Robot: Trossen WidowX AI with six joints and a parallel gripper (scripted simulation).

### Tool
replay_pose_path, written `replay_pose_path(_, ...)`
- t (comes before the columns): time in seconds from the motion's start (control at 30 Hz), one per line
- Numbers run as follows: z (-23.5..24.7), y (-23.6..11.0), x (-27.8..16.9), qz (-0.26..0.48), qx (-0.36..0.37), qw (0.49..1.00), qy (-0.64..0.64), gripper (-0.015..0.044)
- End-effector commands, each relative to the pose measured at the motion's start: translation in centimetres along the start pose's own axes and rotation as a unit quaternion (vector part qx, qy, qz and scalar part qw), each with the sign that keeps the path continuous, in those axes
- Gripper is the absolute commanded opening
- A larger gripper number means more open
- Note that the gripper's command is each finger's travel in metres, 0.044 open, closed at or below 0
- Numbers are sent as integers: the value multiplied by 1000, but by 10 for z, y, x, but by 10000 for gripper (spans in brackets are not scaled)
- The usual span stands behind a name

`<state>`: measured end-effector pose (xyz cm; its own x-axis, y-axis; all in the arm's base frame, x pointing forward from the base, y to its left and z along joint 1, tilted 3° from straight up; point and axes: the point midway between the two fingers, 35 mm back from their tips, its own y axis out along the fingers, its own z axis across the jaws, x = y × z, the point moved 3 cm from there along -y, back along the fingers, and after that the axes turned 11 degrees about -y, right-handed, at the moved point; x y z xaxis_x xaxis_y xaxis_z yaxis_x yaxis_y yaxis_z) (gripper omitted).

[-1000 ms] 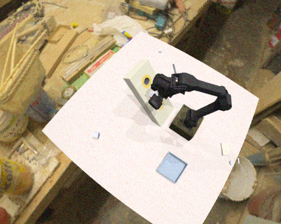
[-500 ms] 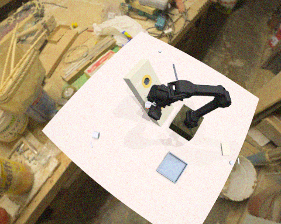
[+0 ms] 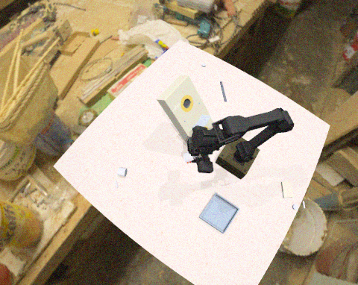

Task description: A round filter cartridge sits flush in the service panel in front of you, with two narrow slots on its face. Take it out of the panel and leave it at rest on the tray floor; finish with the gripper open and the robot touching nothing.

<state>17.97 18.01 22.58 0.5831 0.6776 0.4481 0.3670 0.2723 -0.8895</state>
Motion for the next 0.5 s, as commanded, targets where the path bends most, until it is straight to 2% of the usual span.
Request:
replay_pose_path(0.0, 18, 3, 1, -8, 28, 998, -48, 0)
replay_pose_path(0.3, 68, 8, -3, -27, 96, 980, -172, 0)
replay_pose_path(0.47, 72, 9, -4, -29, 102, 978, -182, 0)
